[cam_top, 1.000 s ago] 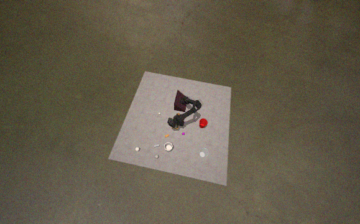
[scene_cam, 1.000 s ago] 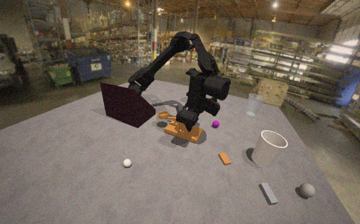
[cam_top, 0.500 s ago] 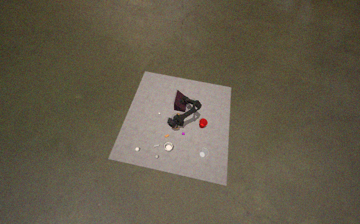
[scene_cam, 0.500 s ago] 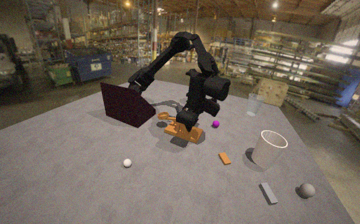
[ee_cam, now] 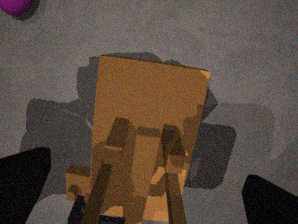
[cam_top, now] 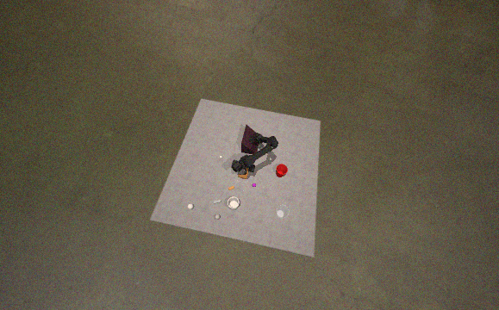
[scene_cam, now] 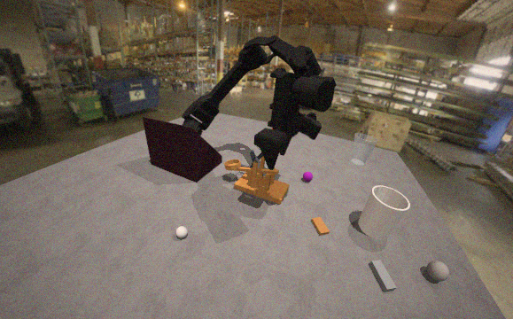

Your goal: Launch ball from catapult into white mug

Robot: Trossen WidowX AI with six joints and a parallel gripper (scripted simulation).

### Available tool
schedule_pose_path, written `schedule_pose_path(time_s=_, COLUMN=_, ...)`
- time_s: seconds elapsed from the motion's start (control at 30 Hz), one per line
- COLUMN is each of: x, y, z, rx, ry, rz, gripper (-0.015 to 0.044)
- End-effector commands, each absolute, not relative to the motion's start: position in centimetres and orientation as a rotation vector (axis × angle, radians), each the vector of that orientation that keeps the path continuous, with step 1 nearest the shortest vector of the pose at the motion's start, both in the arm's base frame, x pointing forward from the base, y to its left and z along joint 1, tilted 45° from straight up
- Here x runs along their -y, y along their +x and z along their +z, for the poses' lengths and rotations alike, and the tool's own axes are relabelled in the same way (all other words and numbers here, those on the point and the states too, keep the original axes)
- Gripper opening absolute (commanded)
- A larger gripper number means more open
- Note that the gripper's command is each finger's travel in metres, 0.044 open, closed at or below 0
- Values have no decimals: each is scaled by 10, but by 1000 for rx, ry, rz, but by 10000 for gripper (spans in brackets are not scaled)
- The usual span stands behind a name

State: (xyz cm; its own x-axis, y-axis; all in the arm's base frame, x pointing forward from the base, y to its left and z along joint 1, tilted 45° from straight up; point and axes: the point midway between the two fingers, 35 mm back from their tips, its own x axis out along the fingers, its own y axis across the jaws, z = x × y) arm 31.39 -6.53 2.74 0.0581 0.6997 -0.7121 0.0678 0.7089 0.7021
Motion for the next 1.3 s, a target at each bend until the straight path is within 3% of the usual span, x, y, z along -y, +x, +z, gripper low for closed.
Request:
schedule_pose_path(time_s=0.0, x=86, y=309, z=51, rx=-1453, ry=666, rz=540, gripper=440)
schedule_pose_path(time_s=0.2, x=81, y=313, z=43, rx=-1438, ry=670, rz=527, gripper=440)
schedule_pose_path(time_s=0.43, x=123, y=310, z=86, rx=-1428, ry=661, rz=522, gripper=440)
schedule_pose_path(time_s=0.63, x=51, y=361, z=73, rx=-1436, ry=651, rz=521, gripper=300)
schedule_pose_path(time_s=0.87, x=-38, y=402, z=83, rx=-1433, ry=654, rz=564, gripper=300)
schedule_pose_path(time_s=1.27, x=-51, y=404, z=73, rx=-1432, ry=655, rz=566, gripper=300)
